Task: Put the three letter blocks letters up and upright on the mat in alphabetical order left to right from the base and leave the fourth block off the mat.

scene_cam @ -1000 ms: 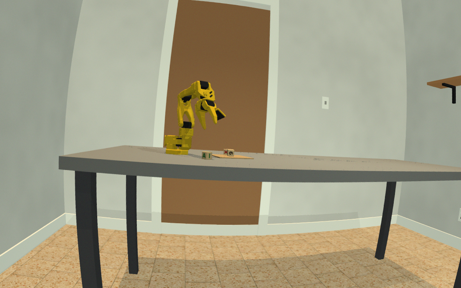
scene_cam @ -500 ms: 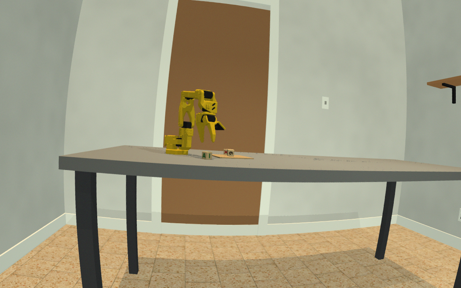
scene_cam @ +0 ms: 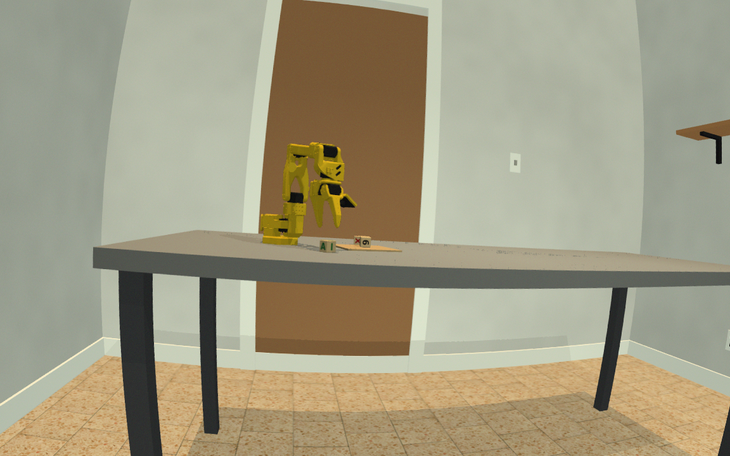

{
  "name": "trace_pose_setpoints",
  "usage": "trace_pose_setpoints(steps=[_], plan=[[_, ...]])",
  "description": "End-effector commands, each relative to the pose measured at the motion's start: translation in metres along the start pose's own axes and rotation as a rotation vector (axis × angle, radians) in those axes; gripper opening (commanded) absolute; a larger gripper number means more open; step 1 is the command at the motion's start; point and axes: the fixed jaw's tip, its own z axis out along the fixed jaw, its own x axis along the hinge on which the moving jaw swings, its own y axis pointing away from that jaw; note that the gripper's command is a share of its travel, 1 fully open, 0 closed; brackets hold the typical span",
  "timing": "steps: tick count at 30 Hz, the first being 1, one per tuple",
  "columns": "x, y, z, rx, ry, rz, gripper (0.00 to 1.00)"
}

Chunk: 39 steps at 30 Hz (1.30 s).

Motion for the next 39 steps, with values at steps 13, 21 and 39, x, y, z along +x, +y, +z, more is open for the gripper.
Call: trace_pose_setpoints(steps=[13, 21, 39], plan=[[-0.001, -0.007, -0.006, 0.048, 0.008, 0.002, 0.32], [-0.001, -0.007, -0.006, 0.048, 0.008, 0.002, 0.32], [-0.001, -0.008, 0.002, 0.048, 0.008, 0.002, 0.32]])
